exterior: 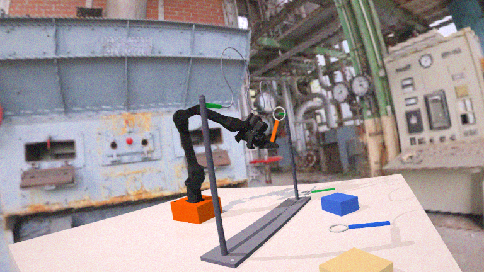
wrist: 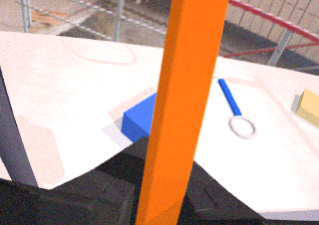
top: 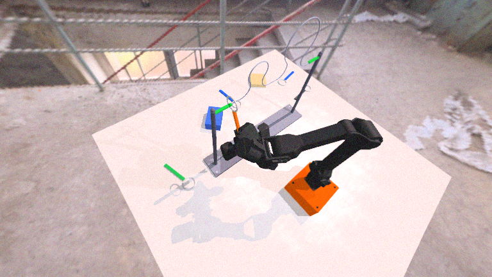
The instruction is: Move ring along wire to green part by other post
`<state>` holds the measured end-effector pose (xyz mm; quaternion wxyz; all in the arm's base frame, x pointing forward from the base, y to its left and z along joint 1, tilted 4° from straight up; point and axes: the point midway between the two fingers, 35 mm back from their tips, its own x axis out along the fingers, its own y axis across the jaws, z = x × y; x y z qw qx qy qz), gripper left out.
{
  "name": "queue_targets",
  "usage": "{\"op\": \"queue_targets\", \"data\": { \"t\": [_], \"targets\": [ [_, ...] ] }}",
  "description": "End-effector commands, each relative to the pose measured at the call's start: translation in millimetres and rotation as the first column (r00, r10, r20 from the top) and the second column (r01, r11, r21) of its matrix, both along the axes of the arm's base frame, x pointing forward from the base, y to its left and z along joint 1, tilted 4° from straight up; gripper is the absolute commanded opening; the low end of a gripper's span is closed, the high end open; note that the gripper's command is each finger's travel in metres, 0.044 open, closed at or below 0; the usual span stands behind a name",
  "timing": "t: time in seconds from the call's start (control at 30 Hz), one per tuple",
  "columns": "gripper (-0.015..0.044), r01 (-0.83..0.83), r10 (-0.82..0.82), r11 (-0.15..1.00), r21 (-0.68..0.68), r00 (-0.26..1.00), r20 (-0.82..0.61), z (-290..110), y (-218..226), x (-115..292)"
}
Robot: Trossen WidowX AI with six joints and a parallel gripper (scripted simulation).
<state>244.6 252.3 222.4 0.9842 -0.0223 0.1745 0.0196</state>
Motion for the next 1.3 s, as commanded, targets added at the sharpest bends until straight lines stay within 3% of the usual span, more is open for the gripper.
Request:
{"op": "queue_targets", "data": {
  "t": [0.0, 1.27],
  "targets": [
    [-0.0150, 0.003, -0.003, 1.000, 0.003, 1.000, 0.003, 1, 5, 0],
    [-0.0150, 0.003, -0.003, 1.000, 0.005, 1.000, 0.004, -18, 20, -1]
  ]
}}
